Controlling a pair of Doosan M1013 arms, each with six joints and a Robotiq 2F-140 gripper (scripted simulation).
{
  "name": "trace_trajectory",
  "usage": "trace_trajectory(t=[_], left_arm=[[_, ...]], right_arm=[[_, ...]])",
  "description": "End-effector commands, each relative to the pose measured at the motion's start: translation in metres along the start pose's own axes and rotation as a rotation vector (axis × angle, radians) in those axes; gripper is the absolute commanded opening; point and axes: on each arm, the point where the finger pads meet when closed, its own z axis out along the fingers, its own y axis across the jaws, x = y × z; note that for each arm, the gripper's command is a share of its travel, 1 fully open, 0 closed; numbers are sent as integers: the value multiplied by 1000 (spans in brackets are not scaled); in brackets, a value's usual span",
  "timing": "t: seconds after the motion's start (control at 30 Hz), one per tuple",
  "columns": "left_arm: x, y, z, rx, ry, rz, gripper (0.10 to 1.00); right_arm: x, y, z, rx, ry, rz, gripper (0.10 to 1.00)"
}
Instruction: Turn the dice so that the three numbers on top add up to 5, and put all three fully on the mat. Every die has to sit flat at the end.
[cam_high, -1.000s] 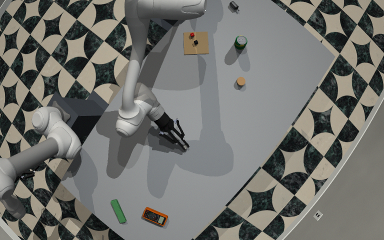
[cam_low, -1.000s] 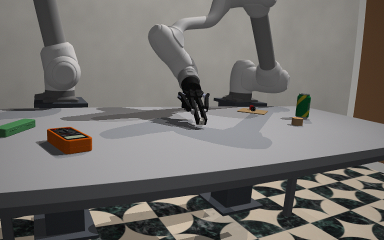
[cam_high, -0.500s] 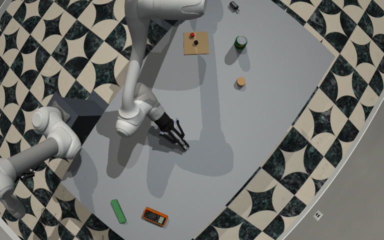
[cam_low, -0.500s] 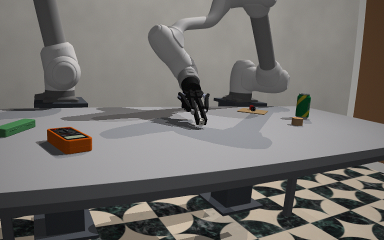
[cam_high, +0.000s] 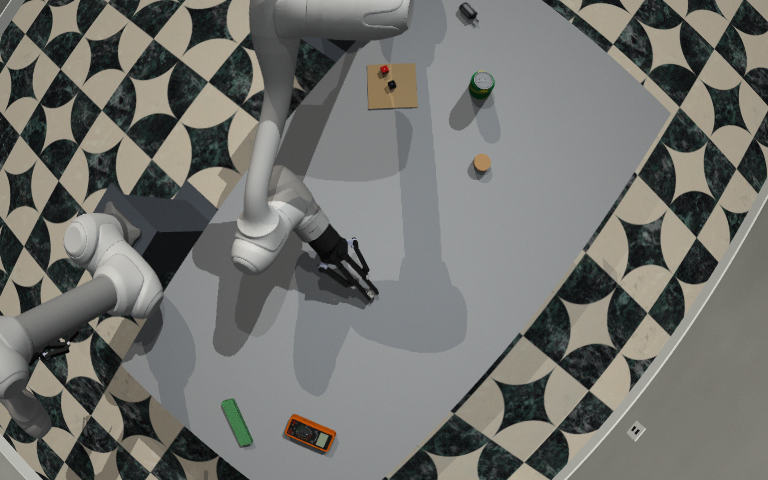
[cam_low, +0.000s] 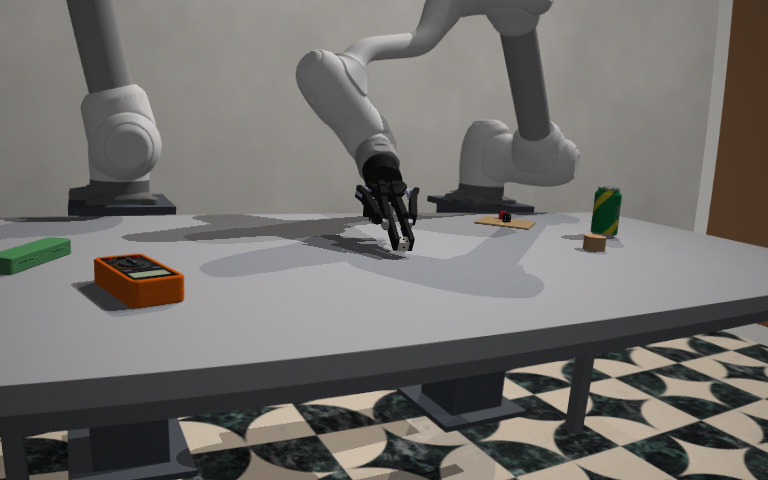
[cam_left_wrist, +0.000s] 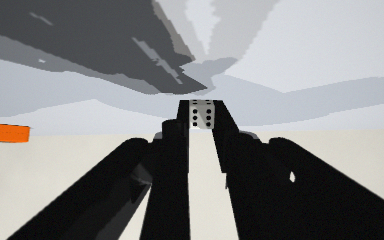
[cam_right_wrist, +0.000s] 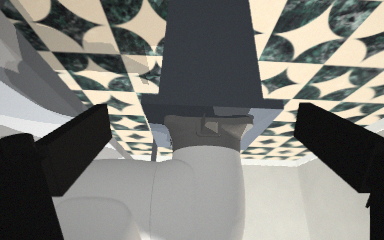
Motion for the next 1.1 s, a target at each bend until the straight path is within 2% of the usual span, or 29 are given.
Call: trace_trajectory(t=[0.0, 1.07], left_arm=[[0, 0, 0, 0, -1, -1, 184], [8, 0, 5, 0, -1, -1, 184]], right_arm=[[0, 0, 0, 0, 1, 0, 1000], [0, 0, 0, 0, 1, 0, 1000]])
